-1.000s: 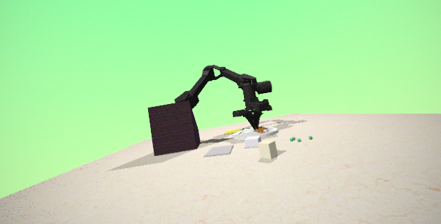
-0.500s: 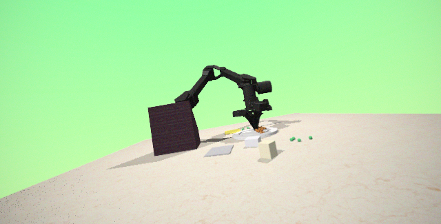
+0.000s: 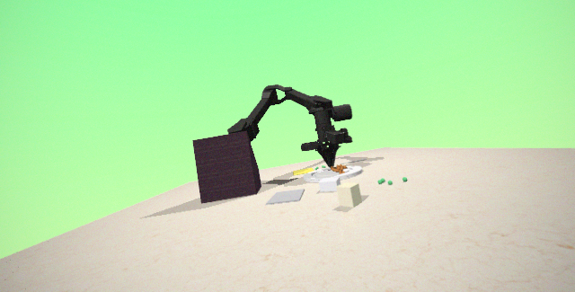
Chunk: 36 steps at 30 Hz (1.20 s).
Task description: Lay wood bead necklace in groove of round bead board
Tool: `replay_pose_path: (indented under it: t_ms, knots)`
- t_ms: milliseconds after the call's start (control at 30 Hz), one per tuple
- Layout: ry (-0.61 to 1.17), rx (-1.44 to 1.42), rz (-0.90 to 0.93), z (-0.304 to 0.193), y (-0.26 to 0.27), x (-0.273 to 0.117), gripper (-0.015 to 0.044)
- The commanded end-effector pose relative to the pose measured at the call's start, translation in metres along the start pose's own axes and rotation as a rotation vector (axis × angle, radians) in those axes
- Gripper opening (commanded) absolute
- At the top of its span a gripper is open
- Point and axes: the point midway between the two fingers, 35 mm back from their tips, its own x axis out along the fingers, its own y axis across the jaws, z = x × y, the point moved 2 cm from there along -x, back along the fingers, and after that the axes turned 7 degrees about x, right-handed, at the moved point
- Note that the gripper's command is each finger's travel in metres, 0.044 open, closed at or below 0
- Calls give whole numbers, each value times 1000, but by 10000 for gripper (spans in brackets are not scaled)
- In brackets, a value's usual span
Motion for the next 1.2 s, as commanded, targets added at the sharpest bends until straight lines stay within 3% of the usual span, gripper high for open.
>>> replay_pose_path:
  t_ms: [0, 433, 1000, 1167]
  knots:
    - [-2, 3, 0, -11, -6, 0, 0]
    - [0, 5, -1, -43, -27, 0, 0]
    - [1, 5, -1, -44, -27, 11, 0]
    - [4, -3, 10, -44, -24, 7, 131]
